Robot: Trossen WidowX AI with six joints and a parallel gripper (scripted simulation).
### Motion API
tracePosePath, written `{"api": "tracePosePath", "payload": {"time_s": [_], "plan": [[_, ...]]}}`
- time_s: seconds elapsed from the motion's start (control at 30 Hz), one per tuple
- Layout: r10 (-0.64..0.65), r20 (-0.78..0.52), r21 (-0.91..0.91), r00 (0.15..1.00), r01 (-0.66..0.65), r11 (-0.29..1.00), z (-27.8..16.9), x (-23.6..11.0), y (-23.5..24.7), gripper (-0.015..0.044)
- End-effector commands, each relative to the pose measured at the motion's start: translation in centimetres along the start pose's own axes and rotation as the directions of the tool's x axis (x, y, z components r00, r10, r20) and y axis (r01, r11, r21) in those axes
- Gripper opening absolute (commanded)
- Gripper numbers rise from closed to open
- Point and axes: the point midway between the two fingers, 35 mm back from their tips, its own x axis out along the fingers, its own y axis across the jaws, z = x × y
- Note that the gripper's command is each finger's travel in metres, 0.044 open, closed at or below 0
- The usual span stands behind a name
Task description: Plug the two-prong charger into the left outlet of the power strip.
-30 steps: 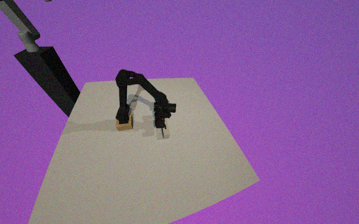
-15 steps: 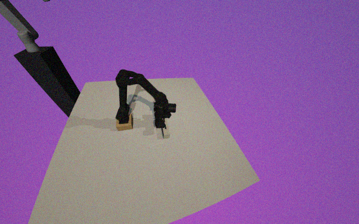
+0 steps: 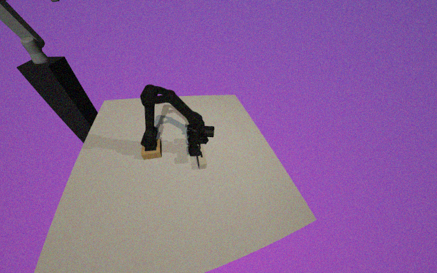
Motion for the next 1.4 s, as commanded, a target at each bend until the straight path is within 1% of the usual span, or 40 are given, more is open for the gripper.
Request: {"api": "tracePosePath", "payload": {"time_s": [0.0, 0.1, 0.13, 0.43, 1.0, 1.37], "plan": [[0.003, 0.028, -0.002, 1.000, -0.003, 1.000, 0.58, -0.10, 0.06, 0.0000], [0.003, 0.028, -0.002, 1.000, -0.003, 1.000, 0.54, -0.09, 0.06, 0.0000], [0.000, 0.002, 0.000, 1.000, 0.000, 1.000, 0.00, 0.00, 0.00, 0.0000], [0.000, 0.002, 0.000, 1.000, 0.000, 1.000, 0.00, 0.00, 0.00, 0.0000], [0.000, 0.002, 0.000, 1.000, 0.000, 1.000, -0.02, 0.00, 0.00, 0.0440], [0.001, 0.009, -0.001, 1.000, -0.001, 1.000, -0.35, 0.03, 0.00, 0.0440]]}}
